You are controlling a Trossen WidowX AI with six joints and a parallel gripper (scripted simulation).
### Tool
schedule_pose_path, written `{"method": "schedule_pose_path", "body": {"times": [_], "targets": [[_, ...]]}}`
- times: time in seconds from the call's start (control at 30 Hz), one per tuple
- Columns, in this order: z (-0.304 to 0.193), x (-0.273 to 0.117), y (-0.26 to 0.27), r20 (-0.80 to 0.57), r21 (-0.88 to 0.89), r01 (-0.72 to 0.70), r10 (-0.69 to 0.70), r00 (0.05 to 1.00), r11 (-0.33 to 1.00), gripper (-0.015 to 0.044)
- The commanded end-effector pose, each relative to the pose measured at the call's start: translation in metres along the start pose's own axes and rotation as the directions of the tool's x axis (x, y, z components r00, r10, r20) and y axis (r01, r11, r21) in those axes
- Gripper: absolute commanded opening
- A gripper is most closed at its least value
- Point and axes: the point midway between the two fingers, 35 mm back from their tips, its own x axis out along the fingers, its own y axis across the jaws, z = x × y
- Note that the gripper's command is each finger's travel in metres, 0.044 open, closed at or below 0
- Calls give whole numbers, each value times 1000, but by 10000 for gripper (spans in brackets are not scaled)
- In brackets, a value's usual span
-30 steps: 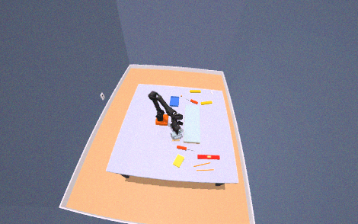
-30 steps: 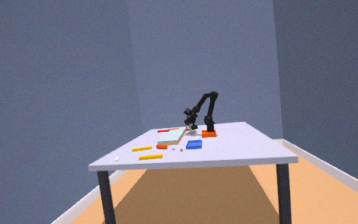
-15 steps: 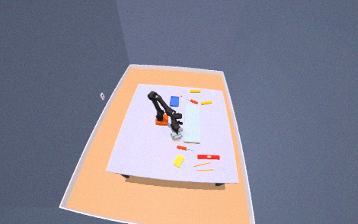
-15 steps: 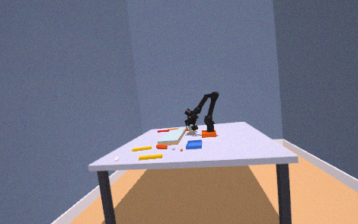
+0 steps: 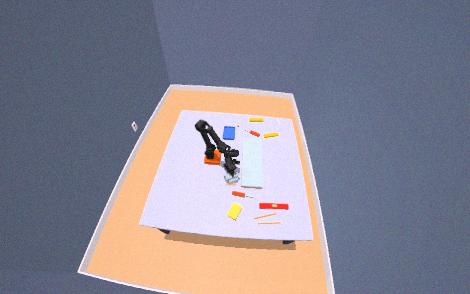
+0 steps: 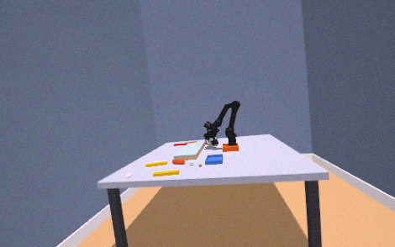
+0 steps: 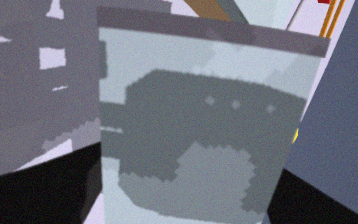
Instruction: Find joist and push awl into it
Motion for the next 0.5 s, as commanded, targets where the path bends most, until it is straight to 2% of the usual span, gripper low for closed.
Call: {"method": "schedule_pose_path", "body": {"times": [0.0, 0.33, 0.47], "targets": [[0, 3, 1, -2, 5, 7, -7, 1000, 1000, 0], [0, 8, 10, -2, -3, -4, 4, 1000, 1000, 0], [0, 7, 9, -4, -5, -6, 6, 1000, 1000, 105]]}}
